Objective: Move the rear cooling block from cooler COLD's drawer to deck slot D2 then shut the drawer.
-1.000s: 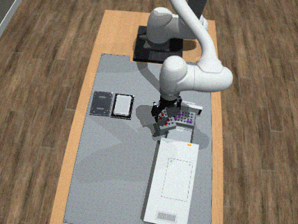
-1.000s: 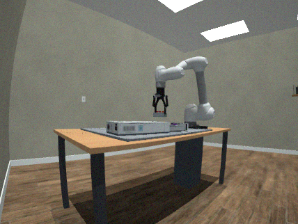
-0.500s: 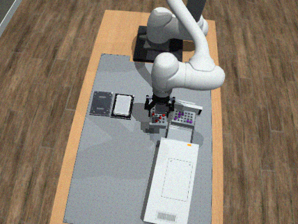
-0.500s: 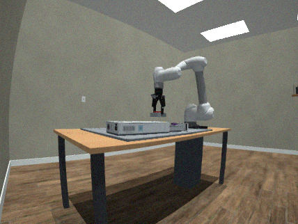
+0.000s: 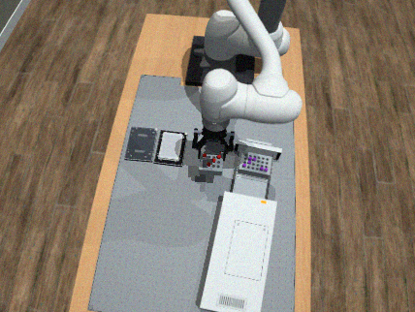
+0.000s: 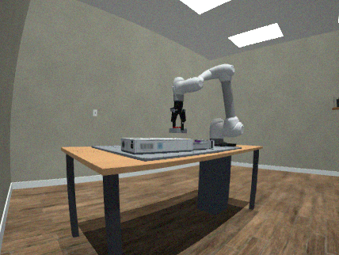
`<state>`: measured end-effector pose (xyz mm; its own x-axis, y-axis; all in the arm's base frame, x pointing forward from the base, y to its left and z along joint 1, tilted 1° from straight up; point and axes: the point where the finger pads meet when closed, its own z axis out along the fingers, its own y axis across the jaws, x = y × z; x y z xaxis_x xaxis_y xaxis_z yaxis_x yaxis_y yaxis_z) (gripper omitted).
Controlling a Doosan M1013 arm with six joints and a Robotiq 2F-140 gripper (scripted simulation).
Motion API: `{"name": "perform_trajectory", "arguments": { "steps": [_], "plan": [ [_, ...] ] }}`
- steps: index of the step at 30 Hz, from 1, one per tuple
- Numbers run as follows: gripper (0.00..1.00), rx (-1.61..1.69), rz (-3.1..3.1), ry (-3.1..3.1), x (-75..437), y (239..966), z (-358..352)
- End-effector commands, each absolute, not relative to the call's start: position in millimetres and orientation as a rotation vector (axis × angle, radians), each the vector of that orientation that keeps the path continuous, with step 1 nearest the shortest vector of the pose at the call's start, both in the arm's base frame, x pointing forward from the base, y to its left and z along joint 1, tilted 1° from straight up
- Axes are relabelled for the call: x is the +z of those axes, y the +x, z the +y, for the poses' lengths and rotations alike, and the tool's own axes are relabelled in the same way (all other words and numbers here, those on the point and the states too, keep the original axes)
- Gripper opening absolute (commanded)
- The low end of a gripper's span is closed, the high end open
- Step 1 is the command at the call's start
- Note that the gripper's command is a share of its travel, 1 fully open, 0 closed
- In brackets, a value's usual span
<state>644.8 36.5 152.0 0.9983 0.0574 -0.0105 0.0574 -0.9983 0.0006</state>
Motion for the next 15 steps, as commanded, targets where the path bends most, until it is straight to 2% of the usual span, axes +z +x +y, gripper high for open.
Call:
{"name": "perform_trajectory", "arguments": {
  "steps": [1,15],
  "plan": [
    [0.10,-0.014,0.090,3.140,153.1,642.6,27.2],
    [0.10,-0.014,0.090,3.140,153.2,633.4,-3.4]
  ]
}}
